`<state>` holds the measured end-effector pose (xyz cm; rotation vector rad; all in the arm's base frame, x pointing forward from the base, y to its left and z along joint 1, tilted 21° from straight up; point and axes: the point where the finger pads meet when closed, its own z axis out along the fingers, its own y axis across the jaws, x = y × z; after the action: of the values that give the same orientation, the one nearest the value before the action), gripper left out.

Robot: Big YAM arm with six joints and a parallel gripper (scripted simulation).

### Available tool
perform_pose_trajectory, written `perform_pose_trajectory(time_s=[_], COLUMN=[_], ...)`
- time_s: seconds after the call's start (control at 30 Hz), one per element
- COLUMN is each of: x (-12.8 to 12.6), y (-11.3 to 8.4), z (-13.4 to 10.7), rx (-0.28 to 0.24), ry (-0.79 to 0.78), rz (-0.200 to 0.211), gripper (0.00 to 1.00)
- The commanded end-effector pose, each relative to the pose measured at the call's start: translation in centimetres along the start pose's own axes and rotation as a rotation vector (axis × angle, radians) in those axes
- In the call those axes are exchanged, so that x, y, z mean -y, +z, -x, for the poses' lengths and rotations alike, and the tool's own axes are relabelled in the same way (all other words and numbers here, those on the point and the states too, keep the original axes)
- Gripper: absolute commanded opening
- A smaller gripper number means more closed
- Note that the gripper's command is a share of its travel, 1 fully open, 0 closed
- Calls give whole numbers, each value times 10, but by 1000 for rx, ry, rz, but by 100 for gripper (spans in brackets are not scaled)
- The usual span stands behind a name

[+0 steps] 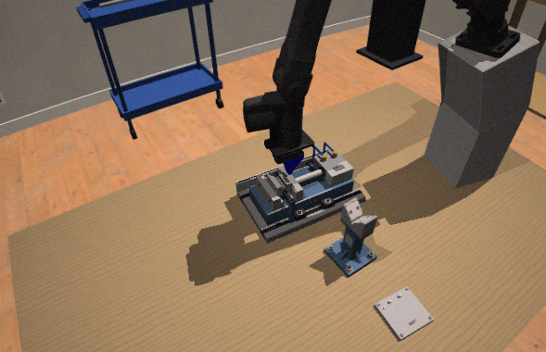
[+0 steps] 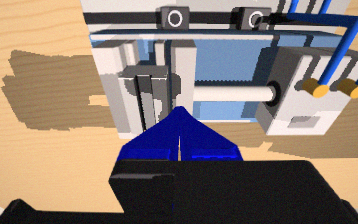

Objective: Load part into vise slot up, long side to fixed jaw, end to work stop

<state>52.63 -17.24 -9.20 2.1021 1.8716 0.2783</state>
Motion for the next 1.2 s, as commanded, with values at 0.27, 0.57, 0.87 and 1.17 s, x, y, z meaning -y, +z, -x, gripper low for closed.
perform_pose_trajectory(time_s=[0.27, 0.57, 0.87, 1.17], x=[-9, -9, -5, -2], y=[-1, -1, -2, -4], z=[4, 4, 4, 4], rx=[3, 3, 3, 4], ry=[2, 2, 2, 2], rz=[12, 12, 12, 18], gripper=[0, 0, 0, 0])
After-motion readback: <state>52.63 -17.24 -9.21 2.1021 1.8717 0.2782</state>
